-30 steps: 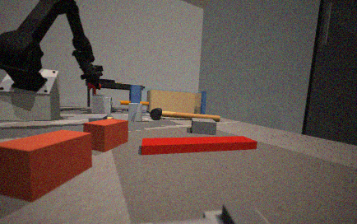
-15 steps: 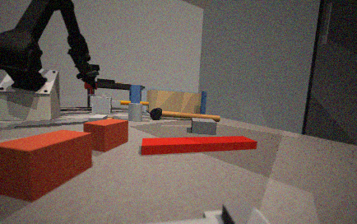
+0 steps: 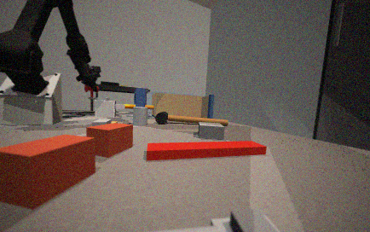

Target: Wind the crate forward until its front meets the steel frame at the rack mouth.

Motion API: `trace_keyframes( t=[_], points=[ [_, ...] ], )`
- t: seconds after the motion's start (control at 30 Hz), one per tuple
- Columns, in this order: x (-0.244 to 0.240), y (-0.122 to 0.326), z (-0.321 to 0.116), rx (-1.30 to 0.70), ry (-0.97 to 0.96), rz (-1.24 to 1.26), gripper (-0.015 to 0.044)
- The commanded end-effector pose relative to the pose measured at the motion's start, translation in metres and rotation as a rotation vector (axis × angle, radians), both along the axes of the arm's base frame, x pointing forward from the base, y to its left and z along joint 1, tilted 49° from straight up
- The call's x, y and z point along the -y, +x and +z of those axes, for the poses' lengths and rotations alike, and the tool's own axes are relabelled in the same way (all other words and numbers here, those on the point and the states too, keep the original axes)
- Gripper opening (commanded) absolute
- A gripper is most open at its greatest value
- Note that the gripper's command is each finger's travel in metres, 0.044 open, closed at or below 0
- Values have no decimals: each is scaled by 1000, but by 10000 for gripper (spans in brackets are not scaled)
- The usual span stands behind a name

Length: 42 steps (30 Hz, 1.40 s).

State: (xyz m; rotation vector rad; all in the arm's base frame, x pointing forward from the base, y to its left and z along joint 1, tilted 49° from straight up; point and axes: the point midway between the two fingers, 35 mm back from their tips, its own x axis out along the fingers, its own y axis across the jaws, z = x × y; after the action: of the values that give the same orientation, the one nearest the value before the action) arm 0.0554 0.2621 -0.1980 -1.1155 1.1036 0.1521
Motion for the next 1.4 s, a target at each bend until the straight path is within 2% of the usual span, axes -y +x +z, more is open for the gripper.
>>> trace_keyframes(
  t=[0.0, 1.37],
  points=[
    [15, -8, 5, -15, -31, -4, 0],
    [50, -14, 40, -15, -34, -4, 0]
  ],
)
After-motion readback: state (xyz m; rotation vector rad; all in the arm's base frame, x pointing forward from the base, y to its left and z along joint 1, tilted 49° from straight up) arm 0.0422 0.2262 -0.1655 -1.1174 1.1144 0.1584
